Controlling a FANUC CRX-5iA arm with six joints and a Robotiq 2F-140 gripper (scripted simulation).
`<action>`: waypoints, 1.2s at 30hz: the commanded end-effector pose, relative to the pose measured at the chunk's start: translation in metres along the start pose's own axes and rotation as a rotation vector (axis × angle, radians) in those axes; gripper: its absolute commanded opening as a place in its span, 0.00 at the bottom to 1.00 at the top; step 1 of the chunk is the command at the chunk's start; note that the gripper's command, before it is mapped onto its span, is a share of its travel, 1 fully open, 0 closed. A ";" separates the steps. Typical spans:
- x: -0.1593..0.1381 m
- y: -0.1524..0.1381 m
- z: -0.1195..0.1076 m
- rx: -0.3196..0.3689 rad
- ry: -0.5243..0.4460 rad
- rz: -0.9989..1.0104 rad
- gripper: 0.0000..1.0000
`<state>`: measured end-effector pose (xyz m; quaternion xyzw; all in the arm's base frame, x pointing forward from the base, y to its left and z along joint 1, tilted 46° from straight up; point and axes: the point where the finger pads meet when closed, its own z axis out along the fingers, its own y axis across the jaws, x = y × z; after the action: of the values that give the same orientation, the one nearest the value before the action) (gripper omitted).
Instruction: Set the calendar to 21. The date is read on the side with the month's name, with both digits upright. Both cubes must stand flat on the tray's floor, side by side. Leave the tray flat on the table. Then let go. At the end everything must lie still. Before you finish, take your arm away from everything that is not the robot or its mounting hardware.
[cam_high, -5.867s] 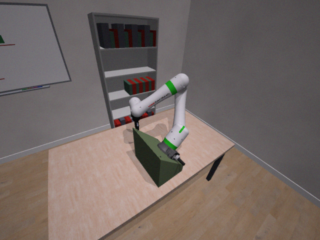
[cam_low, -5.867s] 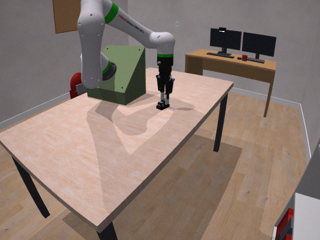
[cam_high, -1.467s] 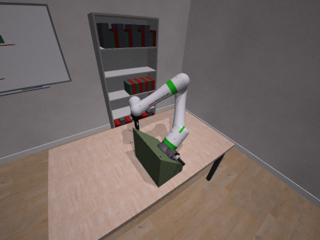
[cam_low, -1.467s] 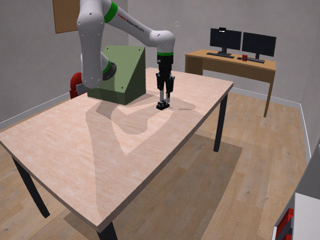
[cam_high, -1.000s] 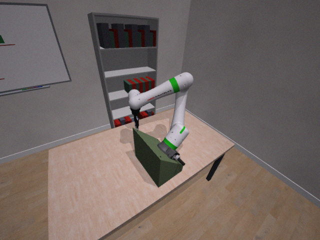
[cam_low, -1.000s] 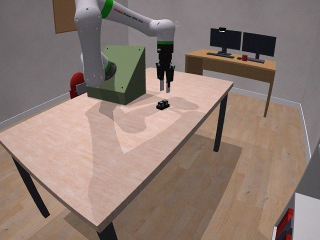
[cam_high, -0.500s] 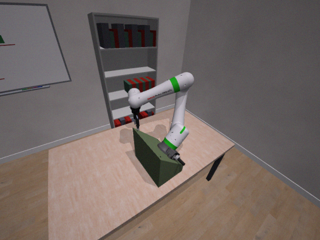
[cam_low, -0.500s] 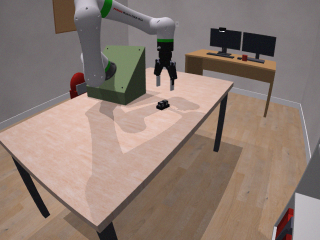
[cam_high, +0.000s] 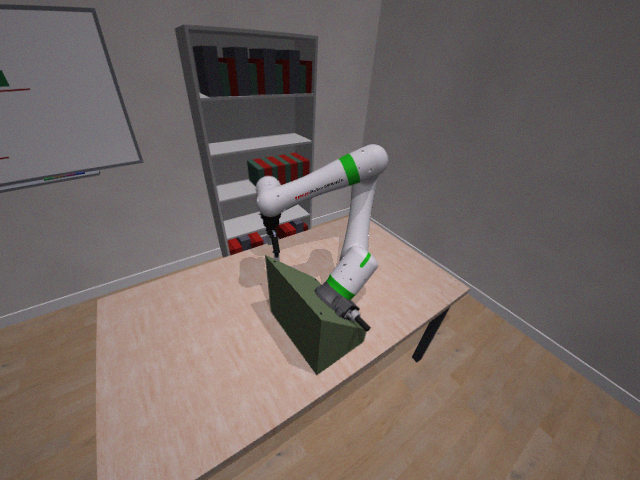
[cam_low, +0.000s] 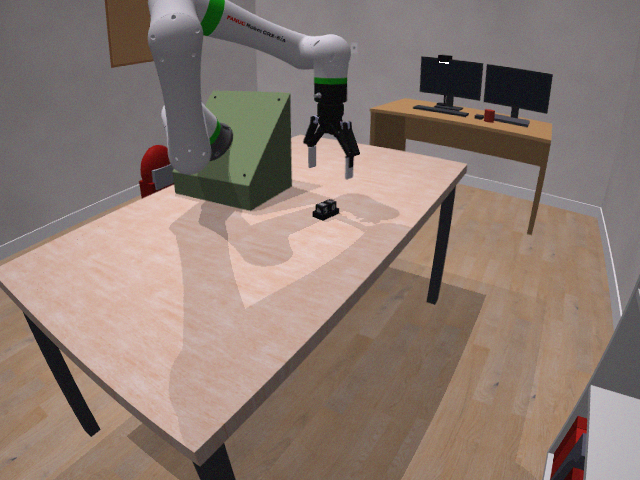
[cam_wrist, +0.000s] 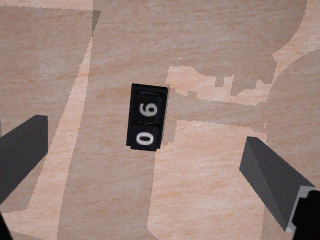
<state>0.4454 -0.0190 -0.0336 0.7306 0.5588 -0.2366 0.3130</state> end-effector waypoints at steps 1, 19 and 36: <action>0.000 0.000 -0.001 0.000 0.000 0.000 1.00; 0.000 0.000 -0.045 0.000 0.000 0.000 1.00; 0.000 0.000 -0.057 0.000 0.000 0.000 1.00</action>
<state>0.4452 0.0220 0.0057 0.7306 0.5588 -0.2366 0.3130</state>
